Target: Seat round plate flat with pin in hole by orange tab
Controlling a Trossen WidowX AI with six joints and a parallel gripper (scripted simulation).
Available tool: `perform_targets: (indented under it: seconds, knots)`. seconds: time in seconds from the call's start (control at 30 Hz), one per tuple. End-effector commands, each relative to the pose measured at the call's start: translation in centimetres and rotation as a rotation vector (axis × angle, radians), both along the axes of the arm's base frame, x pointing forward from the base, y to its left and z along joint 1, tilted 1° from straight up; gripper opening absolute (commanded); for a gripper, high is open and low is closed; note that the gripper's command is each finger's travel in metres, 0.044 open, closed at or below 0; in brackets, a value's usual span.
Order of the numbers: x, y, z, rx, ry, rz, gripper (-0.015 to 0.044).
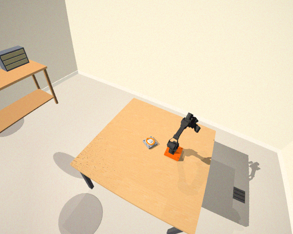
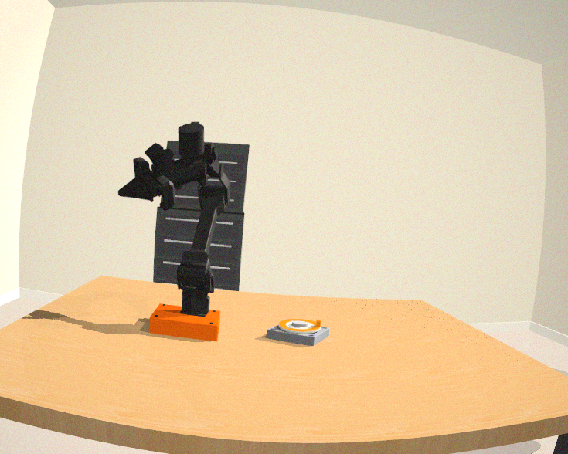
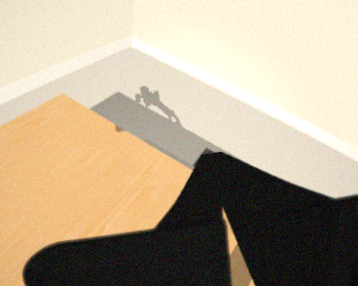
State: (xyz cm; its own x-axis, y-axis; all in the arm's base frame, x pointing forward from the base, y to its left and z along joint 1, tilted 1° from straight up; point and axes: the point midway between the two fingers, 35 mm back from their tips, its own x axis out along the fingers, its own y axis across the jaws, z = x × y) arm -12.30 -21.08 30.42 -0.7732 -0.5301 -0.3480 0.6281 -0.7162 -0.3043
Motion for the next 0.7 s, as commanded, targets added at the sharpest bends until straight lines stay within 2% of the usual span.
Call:
perform_targets:
  seconds: [0.0, 0.1, 0.17, 0.3, 0.37, 0.47, 0.63, 0.67]
  knots:
    - [5.0, -3.9, -1.6, 0.117, -0.029, 0.261, 0.0]
    - [10.1, -6.2, -3.3, 0.222, -0.043, 0.488, 0.0]
    - [11.2, -6.5, -3.7, 0.247, -0.046, 0.533, 0.0]
    - [18.2, -7.2, -6.3, 0.397, -0.051, 0.796, 0.0]
    - [21.9, -6.8, -7.7, 0.479, -0.047, 0.93, 0.0]
    - [24.4, -6.2, -8.7, 0.538, -0.042, 1.023, 0.0]
    - [32.6, -2.1, -12.1, 0.752, -0.006, 1.33, 0.0]
    - [32.9, -1.9, -12.2, 0.76, -0.005, 1.34, 0.0]
